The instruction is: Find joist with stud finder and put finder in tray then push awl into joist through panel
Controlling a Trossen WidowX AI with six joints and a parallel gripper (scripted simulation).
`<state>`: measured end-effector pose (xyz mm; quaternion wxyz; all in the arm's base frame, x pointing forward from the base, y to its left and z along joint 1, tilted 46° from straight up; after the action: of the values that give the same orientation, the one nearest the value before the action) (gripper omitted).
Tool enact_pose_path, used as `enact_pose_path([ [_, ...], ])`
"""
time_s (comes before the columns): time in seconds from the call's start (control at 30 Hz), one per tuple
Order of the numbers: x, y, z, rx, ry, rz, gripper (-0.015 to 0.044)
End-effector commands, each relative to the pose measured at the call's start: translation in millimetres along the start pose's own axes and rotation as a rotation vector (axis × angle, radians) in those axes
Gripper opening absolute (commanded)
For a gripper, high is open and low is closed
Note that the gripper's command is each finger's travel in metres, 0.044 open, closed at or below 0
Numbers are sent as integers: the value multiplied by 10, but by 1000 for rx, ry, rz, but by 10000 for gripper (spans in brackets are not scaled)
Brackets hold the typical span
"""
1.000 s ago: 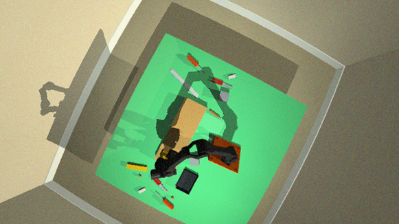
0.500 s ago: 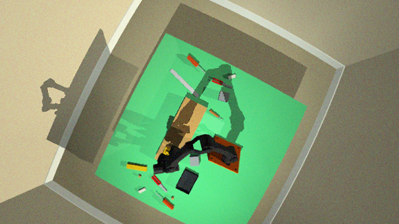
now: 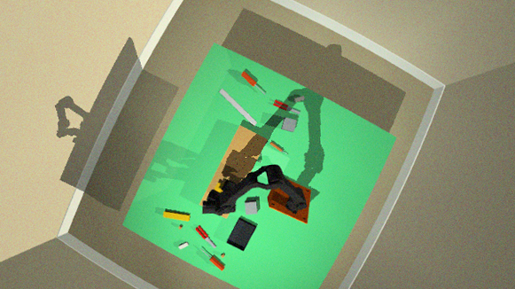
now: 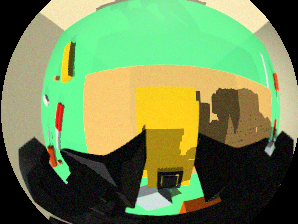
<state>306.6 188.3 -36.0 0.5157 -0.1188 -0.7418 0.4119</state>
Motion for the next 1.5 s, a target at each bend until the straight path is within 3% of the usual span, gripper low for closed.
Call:
enact_pose_path([
  [0.0,-8,-139,17,-1,0,8,0],
  [1.47,-4,-1505,229,4,3,15,0],
])
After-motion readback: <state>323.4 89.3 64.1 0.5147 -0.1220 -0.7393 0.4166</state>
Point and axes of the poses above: the point midway between the two fingers, 35 mm back from their tips, its own x axis back along the fingers, its own y axis across the jaws, z = x × y, the point moved 8 cm from there along x, back along the fingers, and after that the axes turned 9 degrees about x, right-handed, at the moved point
